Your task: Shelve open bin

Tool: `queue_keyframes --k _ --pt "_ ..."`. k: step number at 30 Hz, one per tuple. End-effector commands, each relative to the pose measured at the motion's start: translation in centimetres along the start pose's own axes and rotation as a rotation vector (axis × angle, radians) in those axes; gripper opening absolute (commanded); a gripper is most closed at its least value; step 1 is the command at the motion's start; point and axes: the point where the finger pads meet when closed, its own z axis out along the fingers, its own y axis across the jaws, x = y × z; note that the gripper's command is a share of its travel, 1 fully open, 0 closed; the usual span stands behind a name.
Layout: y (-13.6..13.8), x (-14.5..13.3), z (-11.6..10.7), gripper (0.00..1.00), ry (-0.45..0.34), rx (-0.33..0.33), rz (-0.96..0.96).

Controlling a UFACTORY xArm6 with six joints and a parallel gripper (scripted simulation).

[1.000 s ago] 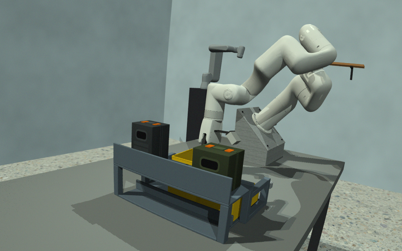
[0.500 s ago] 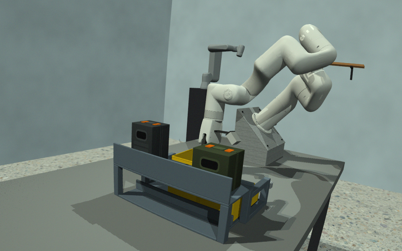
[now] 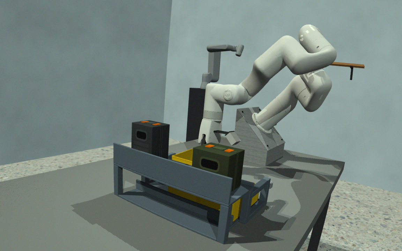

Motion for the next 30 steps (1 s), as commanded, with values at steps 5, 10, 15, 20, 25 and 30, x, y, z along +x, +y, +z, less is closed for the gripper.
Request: queue_keyframes --k 5,10,15,20,25,30 --pt "0.1 0.0 -0.1 0.0 0.0 0.017 0.0" --pt "0.3 0.0 -0.1 0.0 0.0 0.019 0.0" --pt "1.1 0.0 0.0 0.0 0.0 0.033 0.0" --pt "1.1 0.0 0.0 0.0 0.0 0.033 0.0" --pt "1.1 0.0 0.0 0.0 0.0 0.033 0.0" --pt "1.9 0.0 0.0 0.0 0.0 0.033 0.0"
